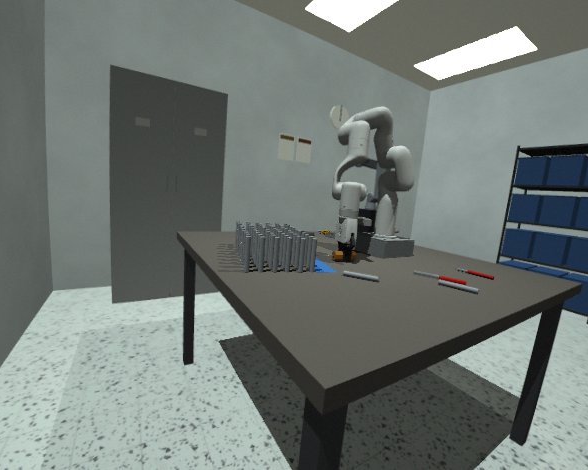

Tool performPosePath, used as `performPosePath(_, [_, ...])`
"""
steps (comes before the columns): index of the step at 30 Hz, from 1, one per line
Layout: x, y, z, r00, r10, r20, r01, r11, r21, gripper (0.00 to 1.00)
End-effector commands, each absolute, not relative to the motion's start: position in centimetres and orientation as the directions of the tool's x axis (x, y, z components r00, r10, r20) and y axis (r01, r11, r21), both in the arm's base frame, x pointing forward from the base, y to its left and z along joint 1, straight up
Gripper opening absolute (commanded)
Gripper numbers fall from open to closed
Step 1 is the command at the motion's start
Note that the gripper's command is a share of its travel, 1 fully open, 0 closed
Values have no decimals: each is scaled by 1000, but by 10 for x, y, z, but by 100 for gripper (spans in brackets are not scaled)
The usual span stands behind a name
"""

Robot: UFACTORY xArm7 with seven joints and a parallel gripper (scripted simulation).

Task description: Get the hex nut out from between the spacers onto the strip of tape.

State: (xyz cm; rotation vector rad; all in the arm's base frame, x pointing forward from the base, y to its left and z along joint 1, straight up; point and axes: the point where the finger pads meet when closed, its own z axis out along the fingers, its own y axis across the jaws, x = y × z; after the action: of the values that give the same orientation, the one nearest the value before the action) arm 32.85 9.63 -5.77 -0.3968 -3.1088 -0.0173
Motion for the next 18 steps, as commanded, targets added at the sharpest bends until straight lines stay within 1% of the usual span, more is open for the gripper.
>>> performPosePath(1, [319,99,-57,-968,251,5,251,968,11,0])
performPosePath(18, [290,107,-57,-968,251,5,251,968,11,0])
